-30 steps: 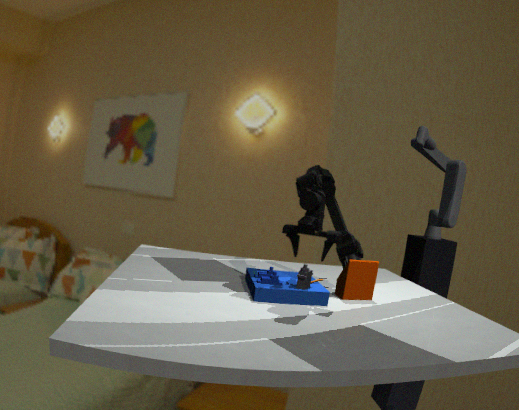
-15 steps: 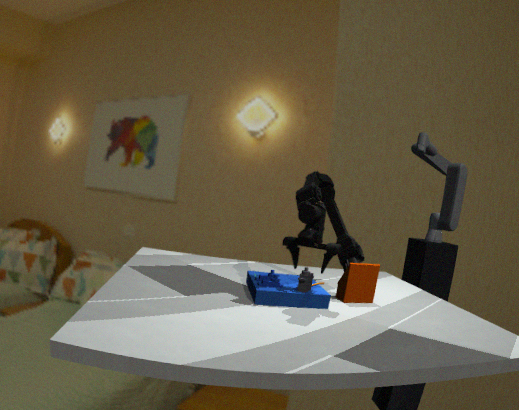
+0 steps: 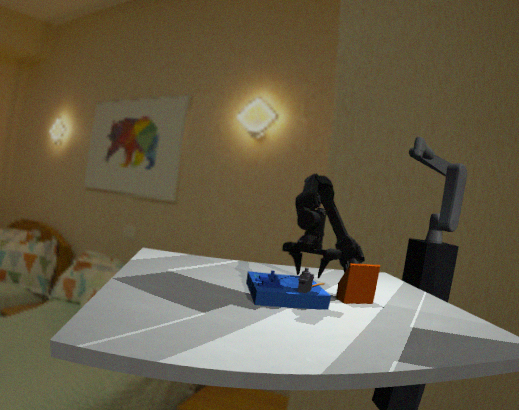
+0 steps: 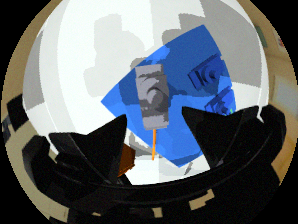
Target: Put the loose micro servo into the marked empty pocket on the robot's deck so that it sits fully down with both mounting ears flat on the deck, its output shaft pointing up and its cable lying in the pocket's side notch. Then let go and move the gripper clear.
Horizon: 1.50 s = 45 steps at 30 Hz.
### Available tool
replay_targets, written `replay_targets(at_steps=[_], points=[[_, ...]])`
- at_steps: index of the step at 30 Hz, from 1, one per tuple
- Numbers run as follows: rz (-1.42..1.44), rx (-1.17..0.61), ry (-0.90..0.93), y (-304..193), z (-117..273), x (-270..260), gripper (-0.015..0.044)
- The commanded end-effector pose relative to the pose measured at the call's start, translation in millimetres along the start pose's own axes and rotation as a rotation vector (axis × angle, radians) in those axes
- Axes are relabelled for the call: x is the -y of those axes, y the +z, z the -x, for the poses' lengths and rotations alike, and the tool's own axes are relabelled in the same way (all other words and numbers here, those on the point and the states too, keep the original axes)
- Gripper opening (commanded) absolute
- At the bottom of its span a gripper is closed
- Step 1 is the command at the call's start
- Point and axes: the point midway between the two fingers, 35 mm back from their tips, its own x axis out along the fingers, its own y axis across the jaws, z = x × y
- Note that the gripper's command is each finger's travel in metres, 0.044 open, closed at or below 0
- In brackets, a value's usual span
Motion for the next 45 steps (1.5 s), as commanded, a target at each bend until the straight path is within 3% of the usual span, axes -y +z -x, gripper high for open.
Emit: replay_targets(at_steps=[1,6,11,15,21,45], points=[[0.005,-0.003,-0.004,0.2,-1.2,0.0,0.0256],[0.005,-0.003,-0.004,0.2,-1.2,0.0,0.0125],[0.005,-0.003,-0.004,0.2,-1.2,0.0,0.0092],[0.006,-0.002,-0.004,0.5,6.3,0.0,0.0],[0.006,-0.003,-0.003,-6.6,28.7,-1.7,0.0],[0.005,-0.002,-0.004,8.6,29.0,19.4,0.0]])
